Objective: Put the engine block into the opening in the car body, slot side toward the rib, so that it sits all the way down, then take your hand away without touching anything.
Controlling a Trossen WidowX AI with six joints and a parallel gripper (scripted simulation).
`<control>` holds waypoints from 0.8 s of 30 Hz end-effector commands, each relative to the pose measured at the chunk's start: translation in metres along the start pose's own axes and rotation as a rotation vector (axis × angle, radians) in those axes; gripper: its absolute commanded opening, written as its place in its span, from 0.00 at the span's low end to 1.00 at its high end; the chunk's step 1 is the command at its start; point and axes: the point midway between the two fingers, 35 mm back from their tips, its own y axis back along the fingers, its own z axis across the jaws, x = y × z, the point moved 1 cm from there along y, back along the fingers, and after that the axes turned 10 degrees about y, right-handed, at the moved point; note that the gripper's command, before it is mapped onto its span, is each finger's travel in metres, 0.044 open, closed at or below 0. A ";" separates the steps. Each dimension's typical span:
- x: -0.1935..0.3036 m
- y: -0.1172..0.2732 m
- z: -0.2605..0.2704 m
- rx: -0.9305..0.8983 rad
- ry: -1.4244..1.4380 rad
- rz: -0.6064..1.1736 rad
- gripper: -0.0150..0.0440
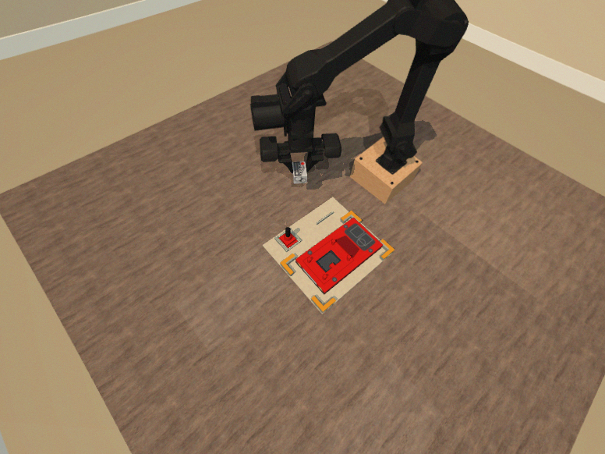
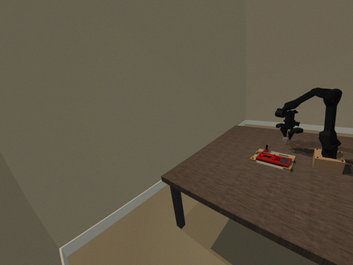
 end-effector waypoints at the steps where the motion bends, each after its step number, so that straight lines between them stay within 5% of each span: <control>1: 0.001 0.017 0.000 -0.018 0.006 0.004 0.25; 24: 0.029 0.031 0.006 -0.015 0.305 0.003 0.25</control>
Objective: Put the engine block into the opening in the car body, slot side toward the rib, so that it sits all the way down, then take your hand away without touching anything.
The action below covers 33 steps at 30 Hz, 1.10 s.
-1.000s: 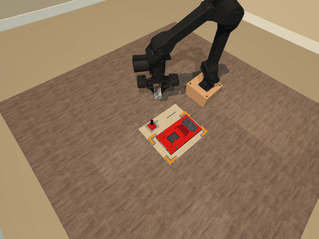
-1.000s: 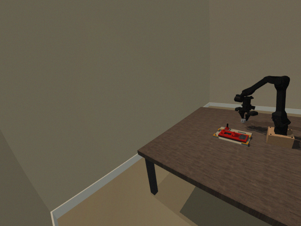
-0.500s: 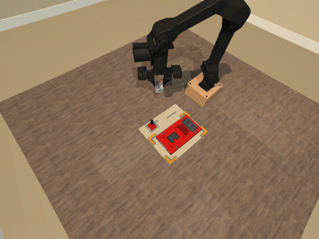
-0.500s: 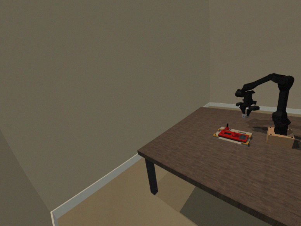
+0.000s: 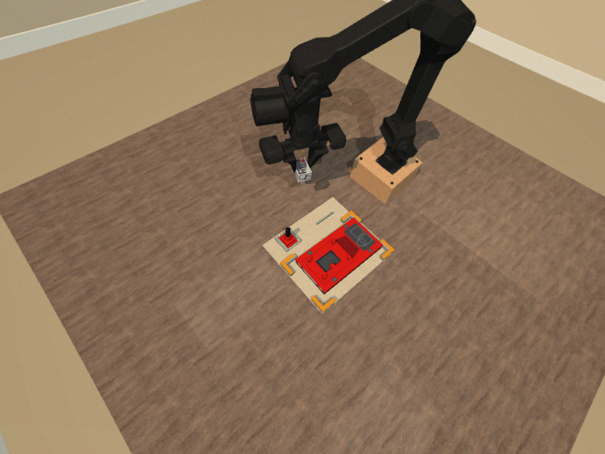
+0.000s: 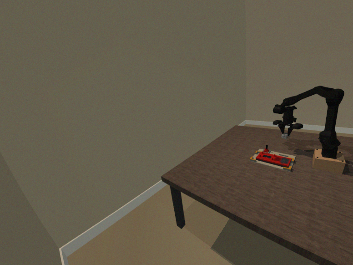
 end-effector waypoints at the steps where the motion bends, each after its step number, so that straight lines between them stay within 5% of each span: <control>1: 0.009 -0.003 0.007 -0.002 0.104 0.001 0.25; 33: 0.091 -0.031 0.037 -0.007 0.936 0.003 0.25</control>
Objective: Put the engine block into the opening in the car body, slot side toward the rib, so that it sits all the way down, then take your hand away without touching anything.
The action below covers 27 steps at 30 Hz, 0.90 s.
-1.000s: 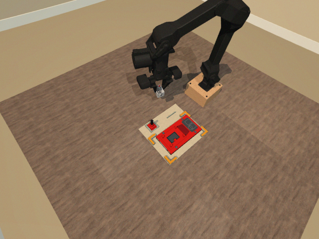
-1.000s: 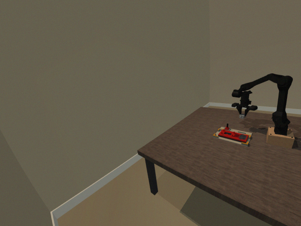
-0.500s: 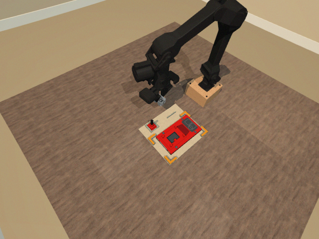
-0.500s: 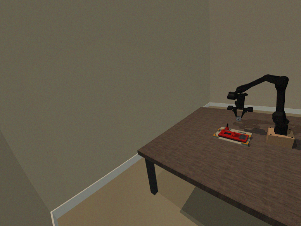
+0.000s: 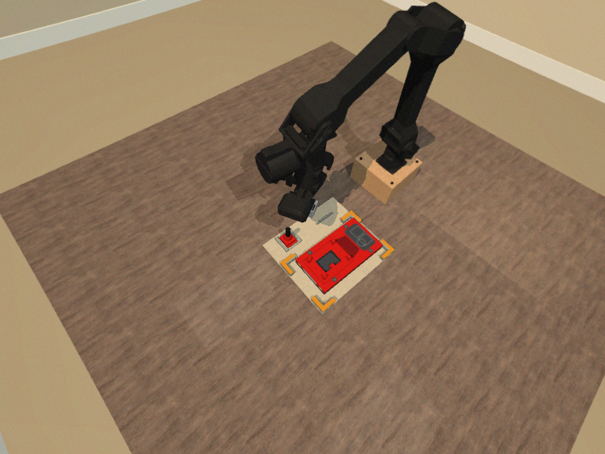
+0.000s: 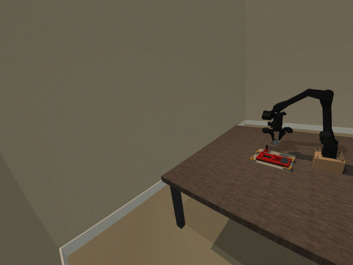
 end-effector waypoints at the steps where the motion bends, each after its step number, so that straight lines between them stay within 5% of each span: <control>1: 0.004 -0.003 0.011 0.000 0.104 -0.006 0.25; 27: 0.052 -0.027 0.070 -0.009 0.753 -0.005 0.25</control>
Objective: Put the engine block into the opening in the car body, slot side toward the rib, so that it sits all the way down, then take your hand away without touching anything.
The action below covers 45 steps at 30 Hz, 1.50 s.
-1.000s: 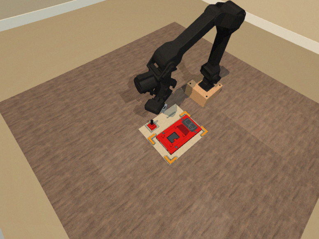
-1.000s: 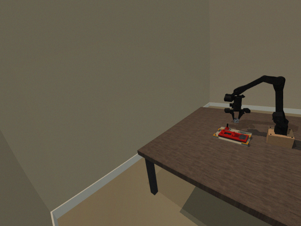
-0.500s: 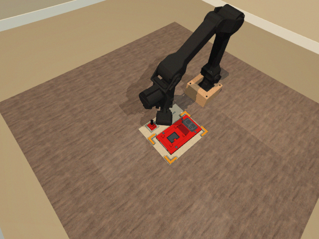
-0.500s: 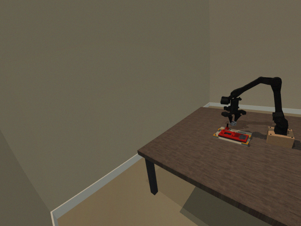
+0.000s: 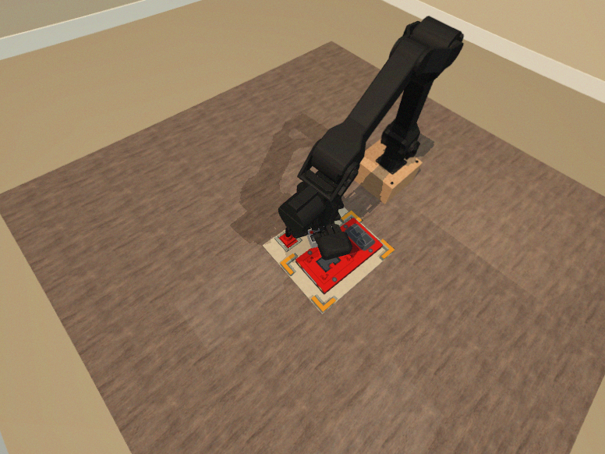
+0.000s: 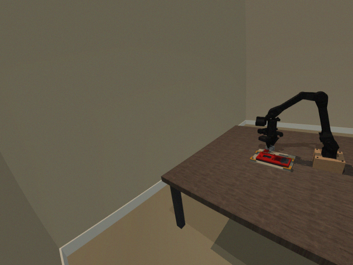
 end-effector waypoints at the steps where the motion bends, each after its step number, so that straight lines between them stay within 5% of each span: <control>1: -0.001 -0.003 0.011 0.002 0.097 -0.006 0.25; 15: 0.007 -0.015 0.046 -0.001 0.389 -0.006 0.25; 21: 0.007 -0.015 0.046 -0.001 0.404 -0.006 0.52; 45: 0.007 -0.015 0.045 -0.001 0.428 -0.006 0.52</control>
